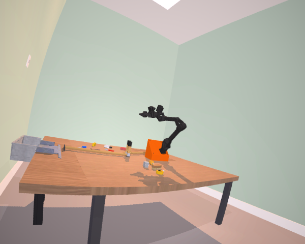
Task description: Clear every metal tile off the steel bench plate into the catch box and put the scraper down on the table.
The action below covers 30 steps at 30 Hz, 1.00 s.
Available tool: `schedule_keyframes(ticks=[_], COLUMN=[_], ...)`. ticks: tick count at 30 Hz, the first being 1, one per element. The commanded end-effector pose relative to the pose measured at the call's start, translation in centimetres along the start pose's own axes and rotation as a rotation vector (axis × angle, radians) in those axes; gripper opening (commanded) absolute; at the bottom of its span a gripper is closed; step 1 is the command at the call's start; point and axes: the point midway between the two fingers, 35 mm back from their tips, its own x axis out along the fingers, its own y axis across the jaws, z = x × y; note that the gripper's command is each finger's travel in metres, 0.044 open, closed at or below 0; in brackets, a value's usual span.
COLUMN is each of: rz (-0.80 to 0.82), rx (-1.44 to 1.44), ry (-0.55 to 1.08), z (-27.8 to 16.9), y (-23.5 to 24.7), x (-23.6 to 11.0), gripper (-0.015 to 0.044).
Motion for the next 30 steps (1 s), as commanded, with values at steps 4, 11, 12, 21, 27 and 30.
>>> schedule_keyframes(ticks=[4,11,12,21,27,30], rz=[0.002,0.002,0.002,0.002,0.002,0.0], rx=[-0.003,-0.003,-0.003,-0.003,-0.003,0.003], ry=[-0.002,-0.002,-0.002,-0.002,-0.002,0.009], z=[0.28,0.28,0.28,0.28,0.28,-0.21], y=[0.11,0.11,0.11,0.11,0.11,-0.11], x=[-0.15,-0.15,-0.15,-0.15,-0.15,0.41], gripper=[0.044,0.044,0.044,0.044,0.044,0.044])
